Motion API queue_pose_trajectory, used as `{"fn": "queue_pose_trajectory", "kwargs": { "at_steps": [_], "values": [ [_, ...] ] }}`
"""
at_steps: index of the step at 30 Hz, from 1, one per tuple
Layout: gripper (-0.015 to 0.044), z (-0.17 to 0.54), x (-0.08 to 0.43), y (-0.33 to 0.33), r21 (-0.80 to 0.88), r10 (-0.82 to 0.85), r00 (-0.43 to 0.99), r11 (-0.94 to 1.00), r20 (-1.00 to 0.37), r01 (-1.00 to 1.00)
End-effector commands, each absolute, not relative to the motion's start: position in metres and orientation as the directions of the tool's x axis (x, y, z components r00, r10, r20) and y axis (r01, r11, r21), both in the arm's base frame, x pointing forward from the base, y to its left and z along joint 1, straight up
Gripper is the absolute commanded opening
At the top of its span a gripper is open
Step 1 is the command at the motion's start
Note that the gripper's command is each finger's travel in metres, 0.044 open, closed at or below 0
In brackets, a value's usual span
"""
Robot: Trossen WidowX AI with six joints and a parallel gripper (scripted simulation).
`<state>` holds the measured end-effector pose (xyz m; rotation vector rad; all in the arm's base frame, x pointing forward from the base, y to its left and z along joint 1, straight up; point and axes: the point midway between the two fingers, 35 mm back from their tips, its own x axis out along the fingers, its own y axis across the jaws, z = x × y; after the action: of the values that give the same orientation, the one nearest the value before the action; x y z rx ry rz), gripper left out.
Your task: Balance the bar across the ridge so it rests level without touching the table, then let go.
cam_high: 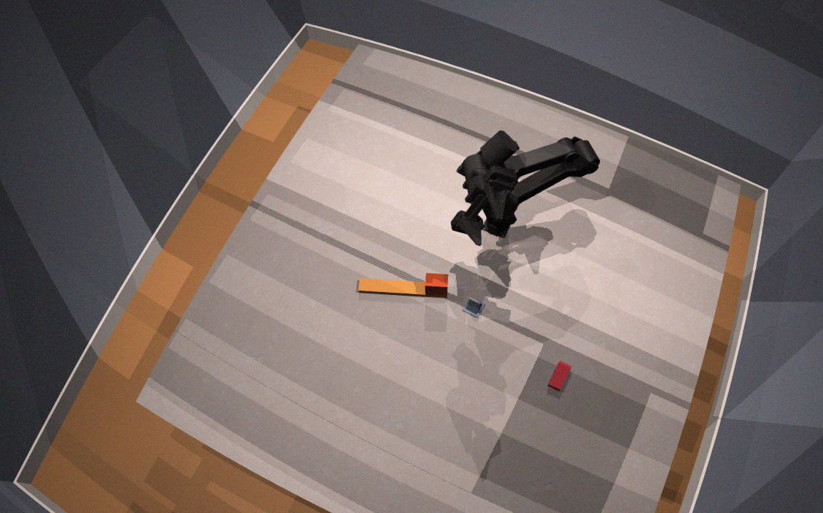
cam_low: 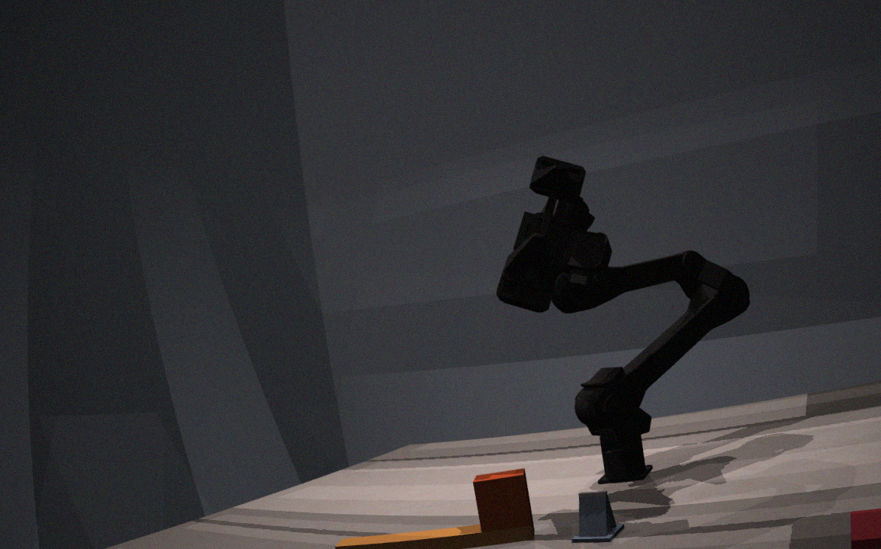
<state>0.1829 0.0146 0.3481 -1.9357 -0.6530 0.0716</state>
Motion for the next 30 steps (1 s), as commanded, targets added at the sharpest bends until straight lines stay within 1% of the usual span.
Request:
{"fn": "queue_pose_trajectory", "kwargs": {
  "at_steps": [1, 3, 4, 10, 16, 23, 30],
  "values": [
    [0.0374, 0.348, 0.183, 0.014, -0.861, 0.471, 0.850, -0.304, 0.236, 0.408],
    [0.0321, 0.350, 0.185, 0.012, -0.876, 0.462, 0.854, -0.278, 0.238, 0.394],
    [0.0315, 0.351, 0.187, 0.009, -0.888, 0.455, 0.858, -0.255, 0.239, 0.382],
    [0.0315, 0.360, 0.206, -0.013, -0.966, 0.378, 0.896, -0.018, 0.234, 0.260],
    [0.0315, 0.362, 0.227, -0.035, -0.961, 0.297, 0.934, 0.249, 0.198, 0.124],
    [0.0315, 0.357, 0.251, -0.061, -0.844, 0.206, 0.971, 0.536, 0.119, -0.010],
    [0.0315, 0.344, 0.272, -0.084, -0.635, 0.124, 0.992, 0.767, 0.004, -0.093]
  ]
}}
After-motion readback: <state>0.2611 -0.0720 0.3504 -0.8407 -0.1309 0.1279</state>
